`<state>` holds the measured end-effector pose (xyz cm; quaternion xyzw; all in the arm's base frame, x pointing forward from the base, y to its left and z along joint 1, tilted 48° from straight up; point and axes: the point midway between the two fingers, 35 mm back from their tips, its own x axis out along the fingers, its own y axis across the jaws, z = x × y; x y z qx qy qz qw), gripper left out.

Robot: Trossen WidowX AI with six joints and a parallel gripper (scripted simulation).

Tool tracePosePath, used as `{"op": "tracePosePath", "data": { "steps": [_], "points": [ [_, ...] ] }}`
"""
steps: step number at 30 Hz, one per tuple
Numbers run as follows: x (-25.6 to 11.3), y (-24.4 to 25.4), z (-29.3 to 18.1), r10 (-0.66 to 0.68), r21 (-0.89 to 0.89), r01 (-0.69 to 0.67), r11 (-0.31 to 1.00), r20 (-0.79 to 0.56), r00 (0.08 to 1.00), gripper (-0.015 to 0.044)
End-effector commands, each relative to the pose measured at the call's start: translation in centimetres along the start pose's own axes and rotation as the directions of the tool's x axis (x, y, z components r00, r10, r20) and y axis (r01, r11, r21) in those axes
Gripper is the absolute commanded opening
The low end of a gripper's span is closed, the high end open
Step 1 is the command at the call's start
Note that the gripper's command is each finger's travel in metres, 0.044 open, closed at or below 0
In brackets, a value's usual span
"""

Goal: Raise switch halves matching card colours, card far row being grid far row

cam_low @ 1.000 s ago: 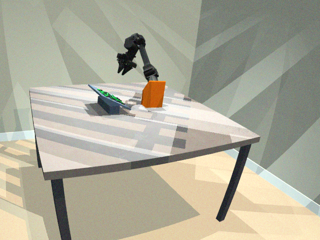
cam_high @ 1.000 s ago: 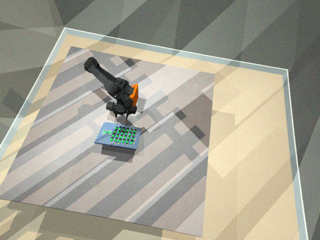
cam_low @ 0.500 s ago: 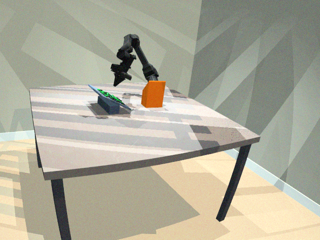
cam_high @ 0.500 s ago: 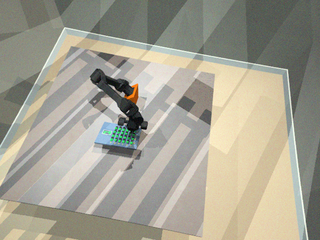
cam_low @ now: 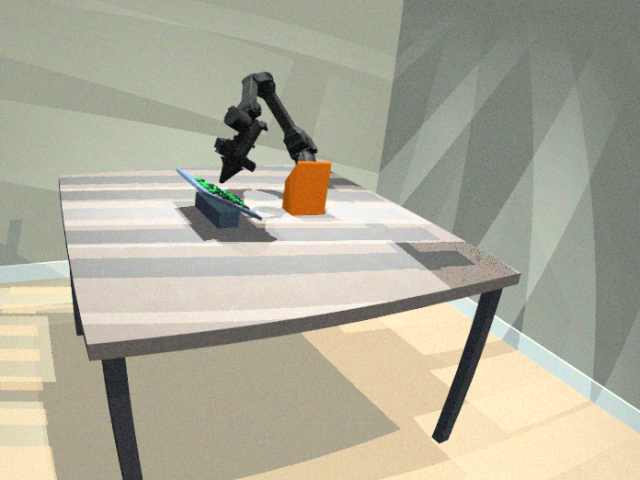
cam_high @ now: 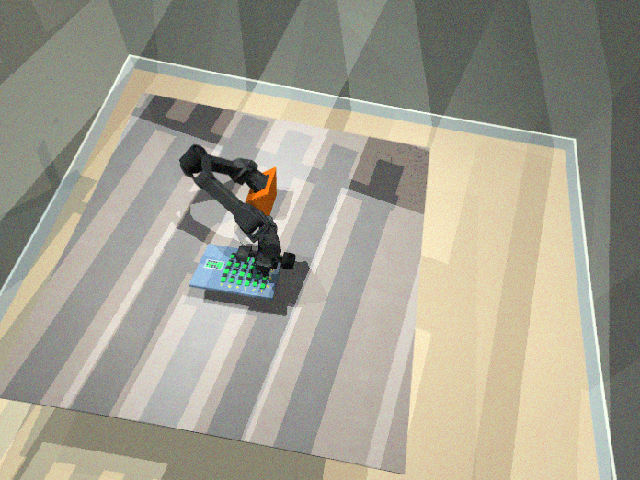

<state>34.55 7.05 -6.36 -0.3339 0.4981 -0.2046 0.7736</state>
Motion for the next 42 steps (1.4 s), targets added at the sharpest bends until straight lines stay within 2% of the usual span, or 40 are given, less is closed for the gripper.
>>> {"op": "tracePosePath", "data": {
  "steps": [1, 15, 42],
  "points": [
    [1.0, -0.2, -0.5, -0.012, -0.010, 0.012, 1.000, -0.009, 1.000, 0.0000],
    [2.4, -0.3, -0.5, -0.012, -0.010, 0.012, 1.000, -0.009, 1.000, 0.0000],
    [2.4, -0.3, -0.5, -0.012, -0.010, 0.012, 1.000, -0.009, 1.000, 0.0000]
  ]
}}
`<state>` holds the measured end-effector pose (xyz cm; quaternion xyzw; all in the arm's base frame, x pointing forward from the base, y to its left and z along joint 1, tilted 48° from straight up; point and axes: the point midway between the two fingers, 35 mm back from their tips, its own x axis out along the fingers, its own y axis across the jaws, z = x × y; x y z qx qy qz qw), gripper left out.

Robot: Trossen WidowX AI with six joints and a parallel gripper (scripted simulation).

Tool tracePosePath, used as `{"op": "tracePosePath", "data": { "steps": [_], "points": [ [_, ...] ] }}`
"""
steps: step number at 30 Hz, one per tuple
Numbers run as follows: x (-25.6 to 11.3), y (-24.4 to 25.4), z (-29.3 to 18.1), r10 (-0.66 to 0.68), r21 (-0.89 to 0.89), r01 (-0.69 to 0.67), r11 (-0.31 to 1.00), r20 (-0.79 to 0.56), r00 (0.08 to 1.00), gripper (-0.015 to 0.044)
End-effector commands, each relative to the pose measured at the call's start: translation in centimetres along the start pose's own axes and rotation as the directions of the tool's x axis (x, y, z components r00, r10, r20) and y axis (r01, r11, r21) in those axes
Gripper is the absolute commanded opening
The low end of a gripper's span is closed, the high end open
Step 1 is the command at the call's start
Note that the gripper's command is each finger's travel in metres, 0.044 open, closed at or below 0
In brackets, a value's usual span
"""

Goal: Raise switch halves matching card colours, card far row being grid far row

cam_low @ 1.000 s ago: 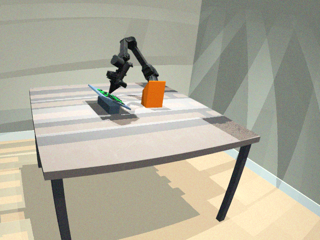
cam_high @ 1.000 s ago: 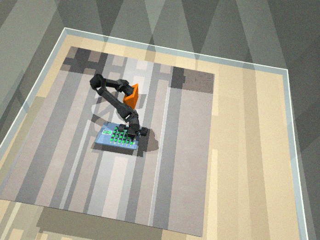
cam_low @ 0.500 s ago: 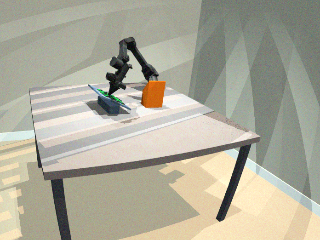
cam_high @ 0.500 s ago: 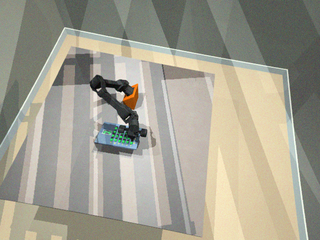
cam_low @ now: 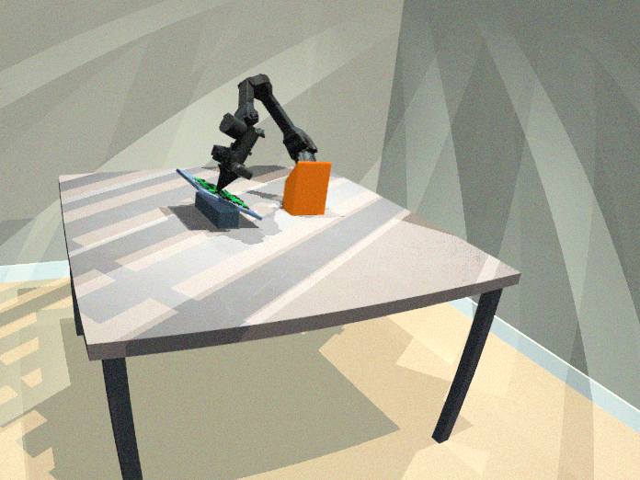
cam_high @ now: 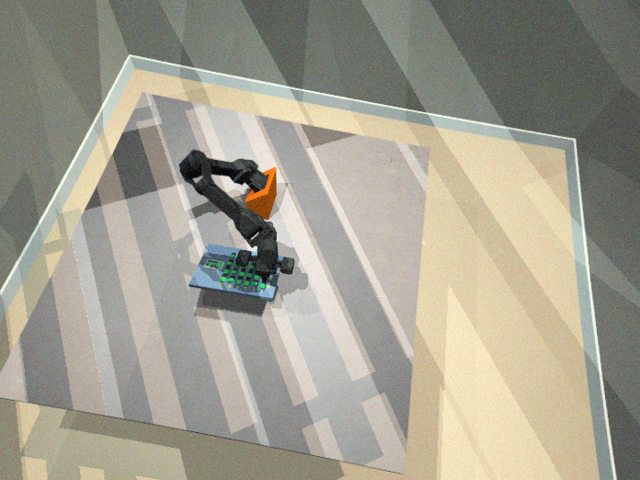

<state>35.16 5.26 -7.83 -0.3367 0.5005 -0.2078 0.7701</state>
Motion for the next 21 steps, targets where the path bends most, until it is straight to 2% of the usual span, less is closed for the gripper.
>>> {"op": "tracePosePath", "data": {
  "steps": [1, 21],
  "points": [
    [0.08, -0.06, -0.09, -0.005, -0.005, 0.005, 1.000, -0.001, 1.000, 0.0000],
    [0.35, -0.07, -0.10, -0.005, -0.005, 0.005, 1.000, -0.001, 1.000, 0.0000]
  ]
}}
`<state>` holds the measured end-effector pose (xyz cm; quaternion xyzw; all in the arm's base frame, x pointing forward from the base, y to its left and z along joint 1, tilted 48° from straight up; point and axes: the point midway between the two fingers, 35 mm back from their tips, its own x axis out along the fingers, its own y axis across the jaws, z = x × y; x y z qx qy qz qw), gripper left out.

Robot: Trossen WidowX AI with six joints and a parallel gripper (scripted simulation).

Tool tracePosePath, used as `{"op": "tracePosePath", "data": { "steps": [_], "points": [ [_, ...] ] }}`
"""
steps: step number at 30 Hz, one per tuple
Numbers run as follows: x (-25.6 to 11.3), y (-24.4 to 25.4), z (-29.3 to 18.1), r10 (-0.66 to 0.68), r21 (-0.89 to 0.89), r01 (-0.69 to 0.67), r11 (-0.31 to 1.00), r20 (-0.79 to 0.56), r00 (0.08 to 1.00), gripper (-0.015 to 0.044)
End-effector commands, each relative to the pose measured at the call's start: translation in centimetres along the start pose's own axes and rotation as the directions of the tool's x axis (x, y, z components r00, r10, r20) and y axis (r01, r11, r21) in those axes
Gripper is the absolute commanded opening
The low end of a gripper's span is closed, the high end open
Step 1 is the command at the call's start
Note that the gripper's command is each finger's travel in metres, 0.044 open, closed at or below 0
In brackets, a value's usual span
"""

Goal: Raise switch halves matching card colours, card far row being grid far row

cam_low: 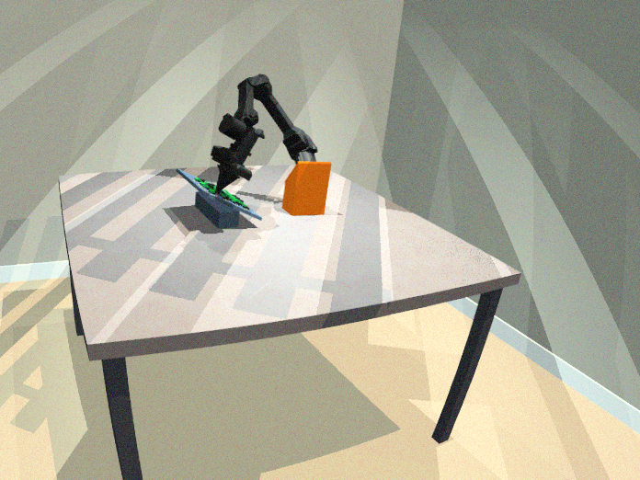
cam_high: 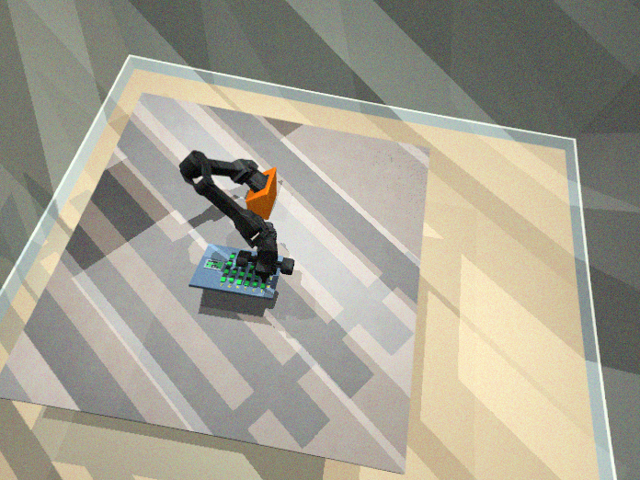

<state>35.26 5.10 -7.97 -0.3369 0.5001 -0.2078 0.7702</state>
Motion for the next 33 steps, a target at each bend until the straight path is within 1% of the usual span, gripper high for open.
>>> {"op": "tracePosePath", "data": {
  "steps": [1, 26, 28, 31, 33],
  "points": [
    [0.1, -0.1, -0.1, -0.005, -0.005, 0.005, 1.000, -0.001, 1.000, 0.0000],
    [0.5, -0.1, -0.1, -0.005, -0.005, 0.005, 1.000, -0.001, 1.000, 0.0000],
    [-0.4, 0.1, 0.0, 0.001, -0.001, -0.001, 1.000, -0.004, 1.000, 0.0000],
    [-4.2, 0.2, 0.2, 0.003, -0.004, -0.003, 1.000, -0.021, 1.000, 0.0000],
    [-5.9, 0.1, 0.2, -0.001, -0.005, 0.001, 1.000, -0.028, 1.000, 0.0000]
  ]
}}
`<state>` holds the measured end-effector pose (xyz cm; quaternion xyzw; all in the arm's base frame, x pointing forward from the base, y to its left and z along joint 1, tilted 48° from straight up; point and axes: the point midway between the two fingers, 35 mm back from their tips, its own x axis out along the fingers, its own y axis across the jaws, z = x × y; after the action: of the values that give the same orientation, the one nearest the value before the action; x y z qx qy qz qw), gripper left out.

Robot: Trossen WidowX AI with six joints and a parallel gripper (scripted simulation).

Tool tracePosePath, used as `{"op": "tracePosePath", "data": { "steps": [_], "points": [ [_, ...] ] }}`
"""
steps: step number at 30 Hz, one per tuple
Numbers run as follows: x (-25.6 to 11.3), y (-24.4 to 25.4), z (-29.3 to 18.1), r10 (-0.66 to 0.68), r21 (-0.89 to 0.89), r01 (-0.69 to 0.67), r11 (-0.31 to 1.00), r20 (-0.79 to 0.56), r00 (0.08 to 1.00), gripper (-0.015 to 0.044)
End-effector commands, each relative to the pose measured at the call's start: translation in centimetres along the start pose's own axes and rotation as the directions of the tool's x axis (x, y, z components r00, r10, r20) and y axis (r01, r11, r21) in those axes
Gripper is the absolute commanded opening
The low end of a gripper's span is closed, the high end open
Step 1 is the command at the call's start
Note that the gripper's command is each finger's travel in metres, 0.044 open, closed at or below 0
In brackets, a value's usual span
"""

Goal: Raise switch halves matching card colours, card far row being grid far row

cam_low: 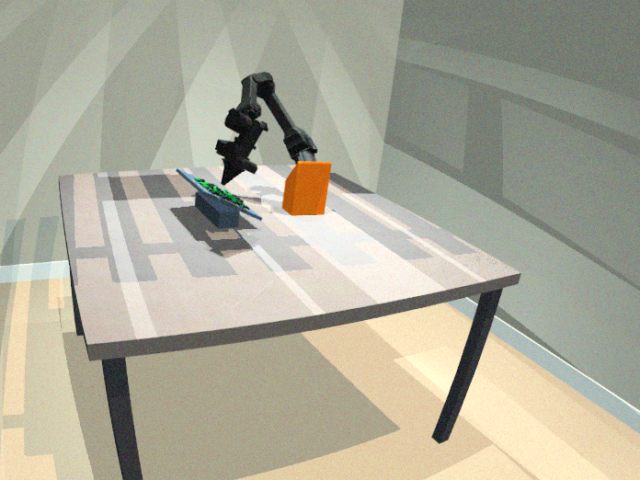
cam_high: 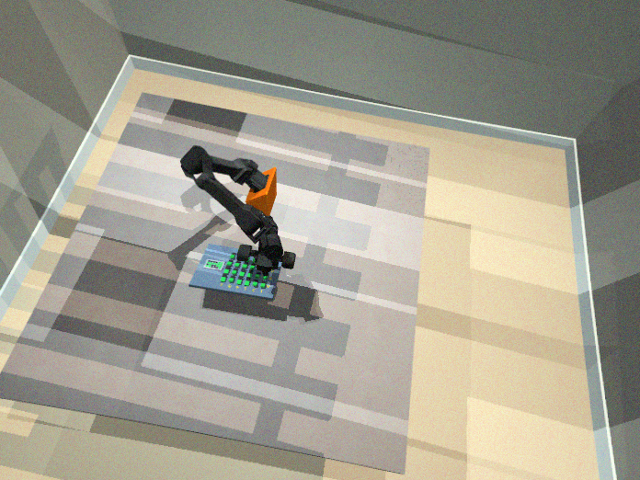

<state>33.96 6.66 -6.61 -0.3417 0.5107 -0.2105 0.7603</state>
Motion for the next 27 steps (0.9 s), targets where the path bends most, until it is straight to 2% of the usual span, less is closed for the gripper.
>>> {"op": "tracePosePath", "data": {
  "steps": [1, 13, 17, 27],
  "points": [
    [-3.7, -0.1, 0.4, 0.005, 0.011, -0.005, 1.000, -0.003, 1.000, 0.0000],
    [-3.7, -2.8, 2.2, 0.003, 0.010, -0.003, 1.000, -0.003, 1.000, 0.0000],
    [-0.4, -2.9, 2.3, 0.002, 0.011, -0.002, 1.000, -0.026, 1.000, 0.0000],
    [0.7, -2.9, 2.3, 0.001, 0.011, -0.001, 1.000, -0.028, 1.000, 0.0000]
  ]
}}
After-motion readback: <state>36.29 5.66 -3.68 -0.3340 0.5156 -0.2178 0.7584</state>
